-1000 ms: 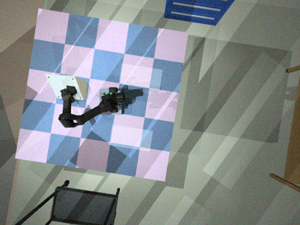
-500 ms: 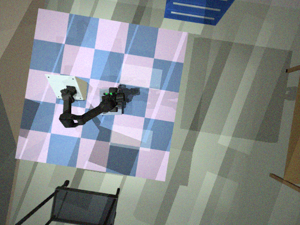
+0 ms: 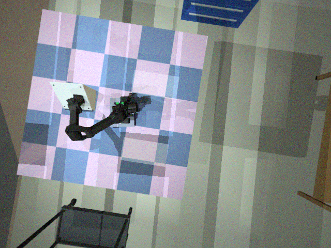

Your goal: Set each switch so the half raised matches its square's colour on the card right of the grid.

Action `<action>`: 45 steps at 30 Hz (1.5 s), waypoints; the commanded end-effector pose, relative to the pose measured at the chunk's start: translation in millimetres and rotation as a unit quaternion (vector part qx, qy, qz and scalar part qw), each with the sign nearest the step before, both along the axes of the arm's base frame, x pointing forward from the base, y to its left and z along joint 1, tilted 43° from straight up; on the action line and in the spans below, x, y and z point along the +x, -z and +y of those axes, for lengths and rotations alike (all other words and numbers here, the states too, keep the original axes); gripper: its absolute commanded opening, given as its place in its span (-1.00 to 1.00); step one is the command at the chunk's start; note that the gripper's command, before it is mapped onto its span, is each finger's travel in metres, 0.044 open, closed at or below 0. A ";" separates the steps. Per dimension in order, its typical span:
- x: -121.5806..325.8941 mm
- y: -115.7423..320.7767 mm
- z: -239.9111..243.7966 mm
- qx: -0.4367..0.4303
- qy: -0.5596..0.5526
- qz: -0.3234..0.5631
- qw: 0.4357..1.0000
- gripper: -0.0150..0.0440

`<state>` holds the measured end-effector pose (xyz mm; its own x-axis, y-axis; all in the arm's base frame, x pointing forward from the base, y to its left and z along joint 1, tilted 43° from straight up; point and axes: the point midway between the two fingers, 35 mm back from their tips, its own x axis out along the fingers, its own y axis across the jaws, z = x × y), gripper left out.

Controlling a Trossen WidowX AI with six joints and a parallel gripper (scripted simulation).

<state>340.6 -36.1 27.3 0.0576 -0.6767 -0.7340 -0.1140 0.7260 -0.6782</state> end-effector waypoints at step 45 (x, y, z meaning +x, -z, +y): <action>0.5 -6.2 6.2 0.000 -0.002 -0.002 1.000 -0.49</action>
